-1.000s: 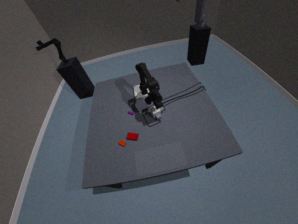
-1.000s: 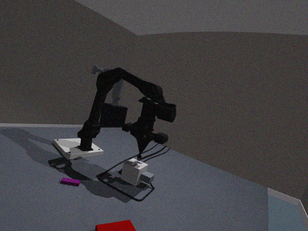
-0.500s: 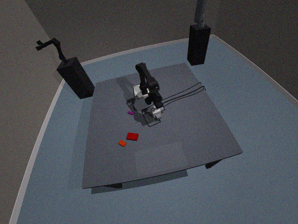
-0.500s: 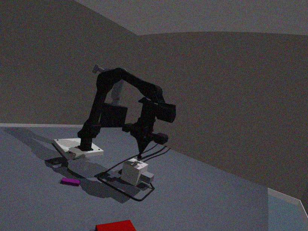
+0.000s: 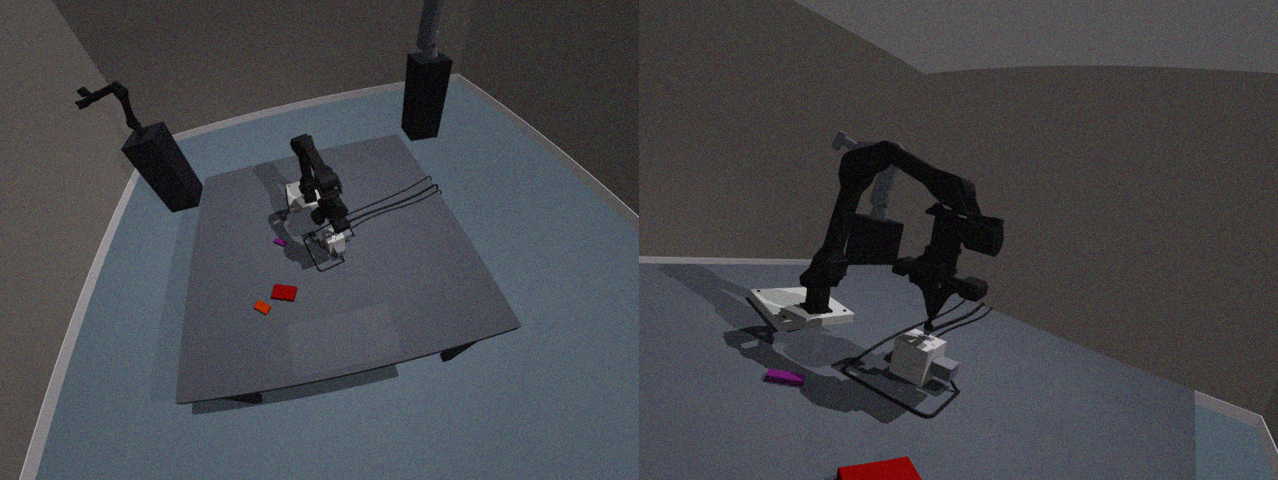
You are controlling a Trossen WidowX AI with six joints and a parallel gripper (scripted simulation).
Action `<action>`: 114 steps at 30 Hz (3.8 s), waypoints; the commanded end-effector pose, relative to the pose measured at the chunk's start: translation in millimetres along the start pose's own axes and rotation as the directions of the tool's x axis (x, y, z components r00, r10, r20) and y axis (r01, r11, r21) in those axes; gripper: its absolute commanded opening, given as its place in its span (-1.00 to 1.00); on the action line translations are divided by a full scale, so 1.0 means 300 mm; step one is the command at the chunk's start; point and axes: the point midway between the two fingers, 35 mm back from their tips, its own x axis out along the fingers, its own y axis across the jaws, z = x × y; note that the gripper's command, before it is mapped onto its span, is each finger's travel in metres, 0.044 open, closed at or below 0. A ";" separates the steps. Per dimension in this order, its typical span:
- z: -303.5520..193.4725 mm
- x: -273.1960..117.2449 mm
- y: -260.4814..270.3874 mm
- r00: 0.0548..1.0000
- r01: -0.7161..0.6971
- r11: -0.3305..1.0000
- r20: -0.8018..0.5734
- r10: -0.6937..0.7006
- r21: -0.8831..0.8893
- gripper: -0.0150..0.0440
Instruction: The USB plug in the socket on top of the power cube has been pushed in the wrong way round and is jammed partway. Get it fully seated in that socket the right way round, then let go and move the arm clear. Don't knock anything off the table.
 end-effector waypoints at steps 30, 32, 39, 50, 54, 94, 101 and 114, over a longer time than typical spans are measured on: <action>-0.002 0.012 0.001 1.000 -0.002 1.000 -0.006 0.002 0.005 -0.49; -0.002 0.013 0.001 1.000 -0.002 1.000 -0.006 0.002 0.005 -0.49; -0.002 0.016 0.001 1.000 -0.002 1.000 -0.006 0.002 0.005 -0.49; -0.001 0.020 0.001 1.000 -0.002 1.000 -0.006 0.002 0.005 -0.49; -0.001 0.022 0.001 1.000 -0.002 1.000 -0.006 0.002 0.005 -0.49; 0.000 0.038 0.001 1.000 -0.002 1.000 -0.006 0.002 0.005 -0.49; 0.000 0.041 0.001 1.000 -0.002 1.000 -0.006 0.002 0.005 -0.49; 0.001 0.046 0.001 1.000 -0.002 1.000 -0.006 0.002 0.005 -0.49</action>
